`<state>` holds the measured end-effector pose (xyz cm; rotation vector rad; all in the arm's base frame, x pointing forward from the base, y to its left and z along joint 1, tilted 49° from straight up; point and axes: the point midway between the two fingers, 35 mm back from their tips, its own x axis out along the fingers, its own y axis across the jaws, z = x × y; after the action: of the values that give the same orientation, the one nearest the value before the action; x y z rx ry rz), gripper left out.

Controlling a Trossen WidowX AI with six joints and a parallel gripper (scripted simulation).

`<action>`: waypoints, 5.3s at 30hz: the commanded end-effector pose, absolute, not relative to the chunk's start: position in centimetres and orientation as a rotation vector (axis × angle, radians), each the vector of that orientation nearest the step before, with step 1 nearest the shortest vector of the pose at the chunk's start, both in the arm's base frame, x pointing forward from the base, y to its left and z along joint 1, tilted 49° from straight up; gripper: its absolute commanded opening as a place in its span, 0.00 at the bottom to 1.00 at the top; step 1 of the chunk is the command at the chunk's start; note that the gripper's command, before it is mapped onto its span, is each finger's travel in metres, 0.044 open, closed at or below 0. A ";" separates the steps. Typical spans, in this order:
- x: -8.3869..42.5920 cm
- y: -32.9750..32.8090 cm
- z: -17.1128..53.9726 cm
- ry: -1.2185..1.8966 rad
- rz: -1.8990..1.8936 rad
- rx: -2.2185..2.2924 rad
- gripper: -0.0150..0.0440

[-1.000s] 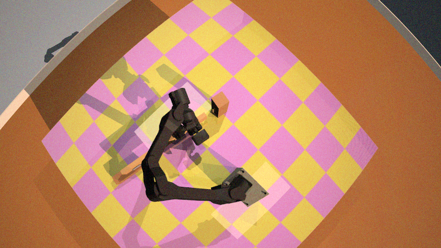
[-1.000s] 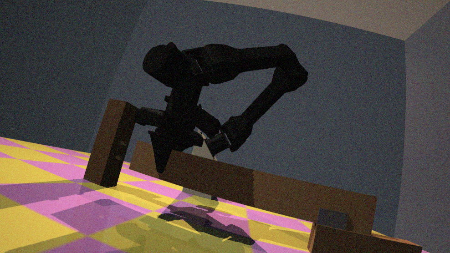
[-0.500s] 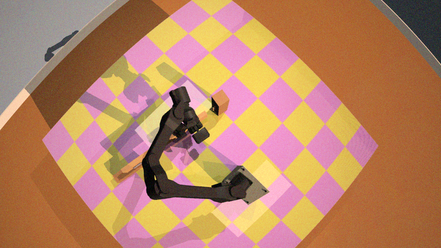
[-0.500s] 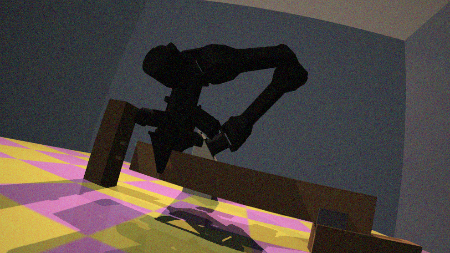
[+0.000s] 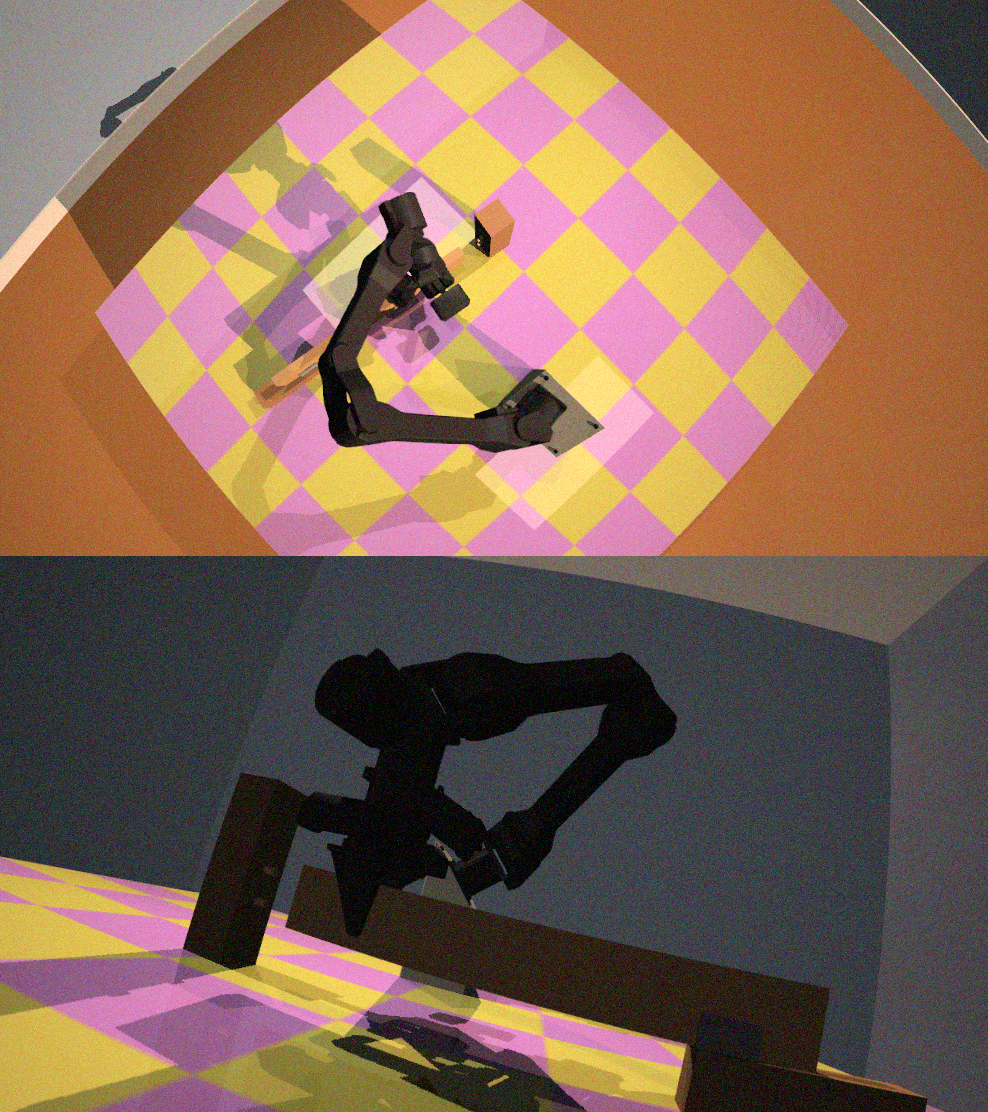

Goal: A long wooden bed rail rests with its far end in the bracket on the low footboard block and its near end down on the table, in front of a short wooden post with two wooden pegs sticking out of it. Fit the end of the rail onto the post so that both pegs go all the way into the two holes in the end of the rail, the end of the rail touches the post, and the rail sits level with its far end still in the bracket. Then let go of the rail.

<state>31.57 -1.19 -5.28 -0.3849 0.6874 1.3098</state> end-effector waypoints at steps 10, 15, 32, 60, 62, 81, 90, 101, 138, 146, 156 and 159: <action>31.8 -1.3 -5.0 0.683 1.303 -0.388 0.25; 31.8 -1.3 -5.1 0.683 1.303 -0.388 0.25; 31.8 -1.3 -5.3 0.683 1.303 -0.388 0.25; 31.8 -1.1 -4.9 0.683 1.303 -0.388 0.25; 31.8 -1.2 -4.9 0.683 1.303 -0.388 0.25; 31.8 -1.4 -5.0 0.683 1.303 -0.388 0.25; 31.7 -1.6 -5.2 0.683 1.303 -0.389 0.25; 31.6 -1.7 -5.5 0.683 1.303 -0.389 0.25; 31.3 -2.4 -6.3 0.684 1.303 -0.389 0.25; 31.2 -2.6 -6.5 0.684 1.303 -0.389 0.25; 31.2 -2.7 -6.7 0.684 1.302 -0.389 0.25; 31.1 -2.8 -6.8 0.684 1.302 -0.389 0.25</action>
<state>31.19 -2.45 -6.69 -0.3888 0.6836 1.3077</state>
